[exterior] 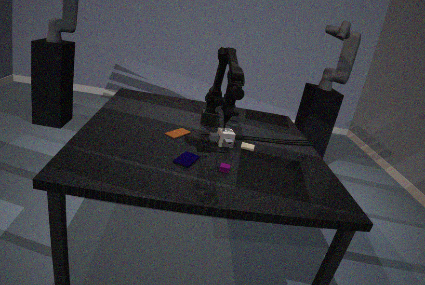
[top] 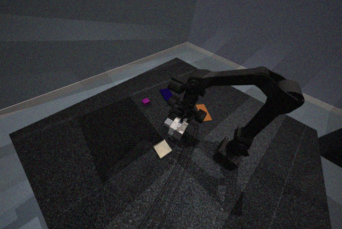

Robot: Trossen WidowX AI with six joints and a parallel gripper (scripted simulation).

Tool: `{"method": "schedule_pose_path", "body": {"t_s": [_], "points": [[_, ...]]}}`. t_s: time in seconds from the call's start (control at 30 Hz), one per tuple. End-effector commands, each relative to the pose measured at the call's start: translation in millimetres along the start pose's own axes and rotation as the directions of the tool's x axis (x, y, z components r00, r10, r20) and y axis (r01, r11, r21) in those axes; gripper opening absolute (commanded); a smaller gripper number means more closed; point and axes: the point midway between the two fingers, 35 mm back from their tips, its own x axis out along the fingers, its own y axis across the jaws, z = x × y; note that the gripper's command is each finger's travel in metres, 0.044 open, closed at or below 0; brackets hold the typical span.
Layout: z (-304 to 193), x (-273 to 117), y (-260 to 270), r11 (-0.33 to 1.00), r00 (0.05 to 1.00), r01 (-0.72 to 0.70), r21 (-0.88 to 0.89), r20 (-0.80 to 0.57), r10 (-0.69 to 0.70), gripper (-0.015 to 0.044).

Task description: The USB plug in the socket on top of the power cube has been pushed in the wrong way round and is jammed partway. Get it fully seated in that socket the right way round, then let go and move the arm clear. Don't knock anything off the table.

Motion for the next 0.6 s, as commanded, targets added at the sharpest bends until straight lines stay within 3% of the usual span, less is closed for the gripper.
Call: {"method": "schedule_pose_path", "body": {"t_s": [0.0, 0.57], "points": [[0.0, -3.5, 0.6, 1.0, 1.0, -0.001, -0.001, 0.0, 0.001, 0.0], [0.1, -14.9, 0.6, 1.0, 1.0, -0.001, -0.001, 0.0, 0.001, 0.0]]}}
